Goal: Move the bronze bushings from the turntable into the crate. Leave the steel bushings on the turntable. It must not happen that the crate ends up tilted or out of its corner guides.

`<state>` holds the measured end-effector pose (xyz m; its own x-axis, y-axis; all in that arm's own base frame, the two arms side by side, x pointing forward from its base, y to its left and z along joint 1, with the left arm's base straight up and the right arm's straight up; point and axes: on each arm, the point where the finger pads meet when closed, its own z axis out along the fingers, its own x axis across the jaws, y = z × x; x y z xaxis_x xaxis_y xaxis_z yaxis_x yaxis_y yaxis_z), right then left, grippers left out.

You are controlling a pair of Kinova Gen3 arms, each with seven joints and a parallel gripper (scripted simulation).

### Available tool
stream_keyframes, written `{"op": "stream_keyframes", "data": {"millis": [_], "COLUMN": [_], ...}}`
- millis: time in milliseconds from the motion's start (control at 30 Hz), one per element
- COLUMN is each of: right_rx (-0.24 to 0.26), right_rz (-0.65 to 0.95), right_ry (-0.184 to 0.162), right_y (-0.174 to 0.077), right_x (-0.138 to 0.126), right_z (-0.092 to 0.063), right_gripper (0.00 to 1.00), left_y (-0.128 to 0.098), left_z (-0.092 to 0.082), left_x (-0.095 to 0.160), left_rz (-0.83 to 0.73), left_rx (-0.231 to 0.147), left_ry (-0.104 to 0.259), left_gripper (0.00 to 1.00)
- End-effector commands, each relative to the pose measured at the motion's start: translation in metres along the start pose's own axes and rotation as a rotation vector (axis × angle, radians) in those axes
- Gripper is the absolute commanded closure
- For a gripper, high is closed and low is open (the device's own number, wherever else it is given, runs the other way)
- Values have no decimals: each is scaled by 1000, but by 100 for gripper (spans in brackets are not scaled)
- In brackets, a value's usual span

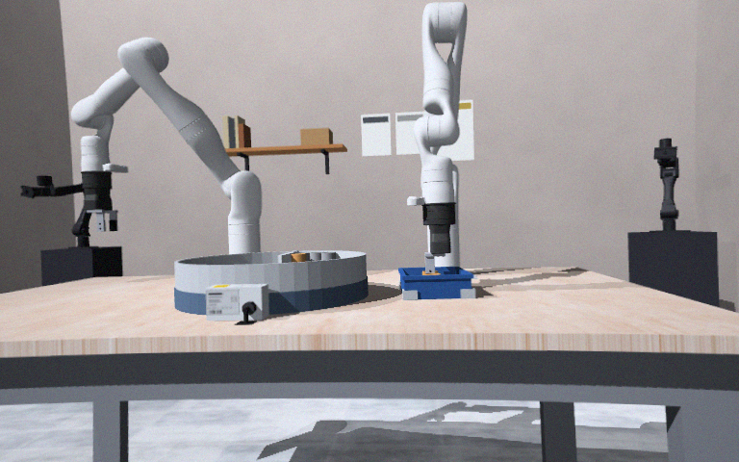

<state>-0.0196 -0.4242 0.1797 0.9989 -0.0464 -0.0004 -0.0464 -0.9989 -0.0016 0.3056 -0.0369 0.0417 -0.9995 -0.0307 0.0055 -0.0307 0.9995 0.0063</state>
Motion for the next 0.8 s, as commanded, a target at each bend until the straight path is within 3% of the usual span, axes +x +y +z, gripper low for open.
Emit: {"op": "stream_keyframes", "data": {"millis": [0, 667, 700, 767], "right_rx": [-2, -2, -2, -2], "right_rz": [0, 0, 0, 0], "right_ry": [0, 0, 0, 0], "right_y": [0, 0, 0, 0], "right_x": [0, 0, 0, 0], "right_z": [-1, -1, -1, -1], "right_gripper": [0, 0, 0, 0], "left_y": [0, 0, 0, 0], "left_z": [0, 0, 0, 0], "left_x": [0, 0, 0, 0], "left_rz": [0, 0, 0, 0], "left_rx": [0, 0, 0, 0], "left_ry": [-1, -1, -1, -1], "left_gripper": [100, 100, 62, 62]}}
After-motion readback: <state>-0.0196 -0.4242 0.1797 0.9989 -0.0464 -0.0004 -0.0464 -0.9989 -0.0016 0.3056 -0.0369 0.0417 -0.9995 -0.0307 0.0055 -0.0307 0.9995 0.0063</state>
